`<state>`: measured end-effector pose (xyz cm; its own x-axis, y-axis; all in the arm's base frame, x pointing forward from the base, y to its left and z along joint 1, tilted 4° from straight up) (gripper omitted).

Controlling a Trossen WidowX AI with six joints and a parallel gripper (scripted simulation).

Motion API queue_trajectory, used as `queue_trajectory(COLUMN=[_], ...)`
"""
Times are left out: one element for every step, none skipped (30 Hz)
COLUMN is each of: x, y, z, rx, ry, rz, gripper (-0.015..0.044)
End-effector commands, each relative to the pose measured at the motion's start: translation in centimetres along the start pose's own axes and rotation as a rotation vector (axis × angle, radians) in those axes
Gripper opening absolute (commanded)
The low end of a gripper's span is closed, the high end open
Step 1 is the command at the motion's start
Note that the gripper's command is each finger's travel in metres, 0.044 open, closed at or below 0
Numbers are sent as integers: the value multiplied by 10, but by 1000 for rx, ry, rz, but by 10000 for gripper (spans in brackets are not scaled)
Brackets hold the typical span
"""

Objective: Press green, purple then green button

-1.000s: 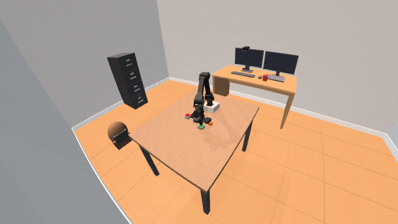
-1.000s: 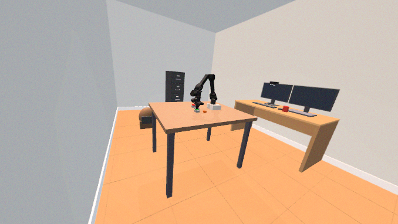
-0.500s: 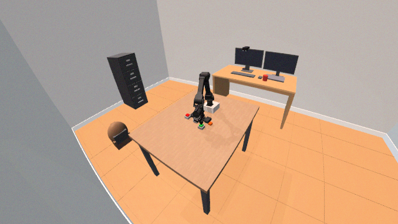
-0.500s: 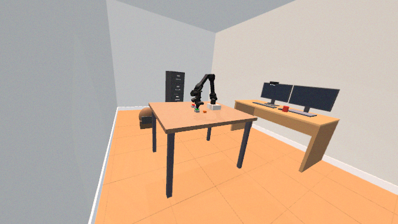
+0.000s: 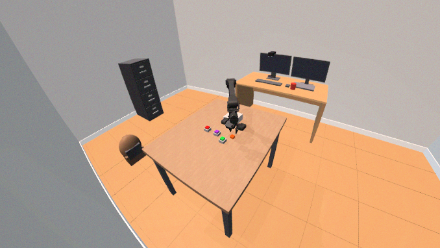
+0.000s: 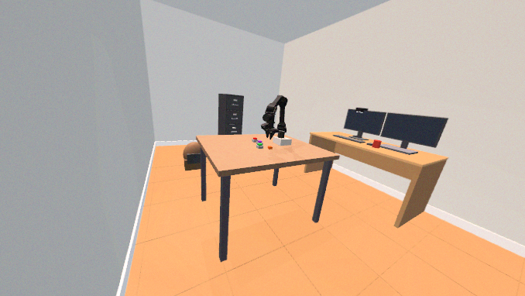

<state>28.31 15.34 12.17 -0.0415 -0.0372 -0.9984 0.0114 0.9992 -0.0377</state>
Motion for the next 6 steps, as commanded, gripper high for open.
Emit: queue_trajectory(x=[-21, -21, -21, -21, -21, -21], y=[26, 26, 26, 26, 26, 26], z=[-15, -15, -15, -15, -15, -15], rx=[6, 6, 6, 6, 6, 6], ry=[-10, -10, -10, -10, -10, -10], rz=[11, 11, 11, 11, 11, 11], gripper=[309, 335, 361, 387, 400, 400])
Point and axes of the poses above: the point midway between the two fingers, 35 mm back from their tips, its own x axis out along the fingers, its own y axis across the jaws, z = x × y, the point moved 6 cm from there along -x, back along the fingers, and after that the axes turned 5 degrees about -x, right-handed, at the moved point
